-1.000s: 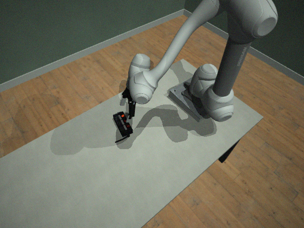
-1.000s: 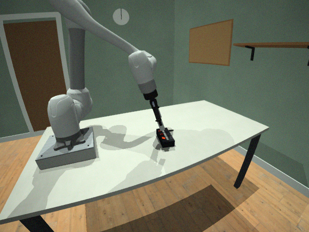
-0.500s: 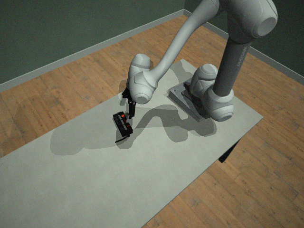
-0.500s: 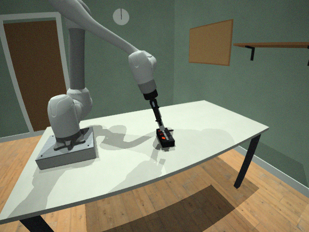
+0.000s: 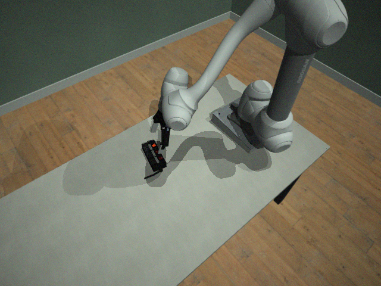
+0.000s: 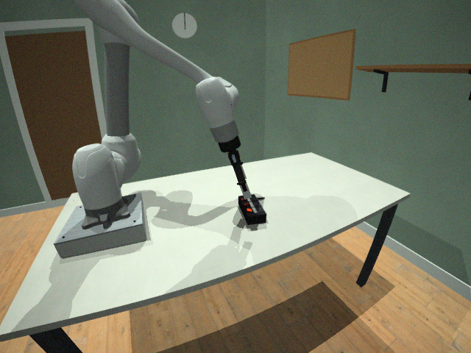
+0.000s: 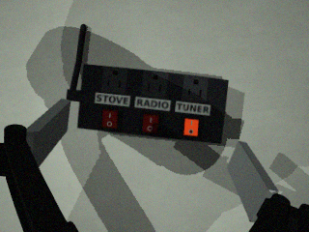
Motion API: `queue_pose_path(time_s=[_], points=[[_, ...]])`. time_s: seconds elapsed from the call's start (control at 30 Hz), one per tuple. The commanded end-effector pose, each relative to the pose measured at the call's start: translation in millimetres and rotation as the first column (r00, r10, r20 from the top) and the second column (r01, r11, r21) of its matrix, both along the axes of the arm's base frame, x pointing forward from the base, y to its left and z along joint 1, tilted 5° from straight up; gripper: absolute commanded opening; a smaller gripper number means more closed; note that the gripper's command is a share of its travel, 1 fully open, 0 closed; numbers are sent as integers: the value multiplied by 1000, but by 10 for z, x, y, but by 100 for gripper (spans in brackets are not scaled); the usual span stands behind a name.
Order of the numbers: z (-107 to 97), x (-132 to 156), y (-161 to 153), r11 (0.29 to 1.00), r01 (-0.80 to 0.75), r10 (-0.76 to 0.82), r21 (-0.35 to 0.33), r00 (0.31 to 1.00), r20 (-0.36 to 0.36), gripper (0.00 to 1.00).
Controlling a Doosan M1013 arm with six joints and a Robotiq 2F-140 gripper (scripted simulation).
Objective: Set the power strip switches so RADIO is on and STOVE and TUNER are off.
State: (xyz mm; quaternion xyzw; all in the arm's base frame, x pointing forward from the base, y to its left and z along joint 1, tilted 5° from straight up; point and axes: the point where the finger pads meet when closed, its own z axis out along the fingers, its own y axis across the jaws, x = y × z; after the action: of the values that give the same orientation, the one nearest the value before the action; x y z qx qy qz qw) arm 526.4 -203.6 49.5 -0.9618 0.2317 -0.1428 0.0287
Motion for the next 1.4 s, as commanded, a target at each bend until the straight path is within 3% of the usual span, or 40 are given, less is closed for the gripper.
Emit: queue_pose_path(time_s=[0.0, 0.23, 0.33, 0.37, 0.4, 0.47, 0.53, 0.6, 1.2, 1.37], points=[[1, 0, 0, 1000, 0, 0, 0, 1000, 0, 100], [5, 10, 1, 1000, -5, 5, 1, 1000, -3, 100], [164, 285, 5, 987, -159, 162, 31, 981, -107, 100], [164, 285, 5, 987, -159, 162, 31, 981, -107, 100], [265, 405, -13, 971, -235, 240, 50, 957, -164, 100], [265, 405, -13, 971, -235, 240, 50, 957, -164, 100], [446, 562, -66, 937, -339, 349, 84, 902, -253, 100], [487, 590, -81, 929, -358, 369, 92, 889, -271, 100], [492, 593, -83, 926, -367, 378, 93, 885, -274, 100], [424, 537, -76, 845, -527, 530, 89, 807, -260, 100]])
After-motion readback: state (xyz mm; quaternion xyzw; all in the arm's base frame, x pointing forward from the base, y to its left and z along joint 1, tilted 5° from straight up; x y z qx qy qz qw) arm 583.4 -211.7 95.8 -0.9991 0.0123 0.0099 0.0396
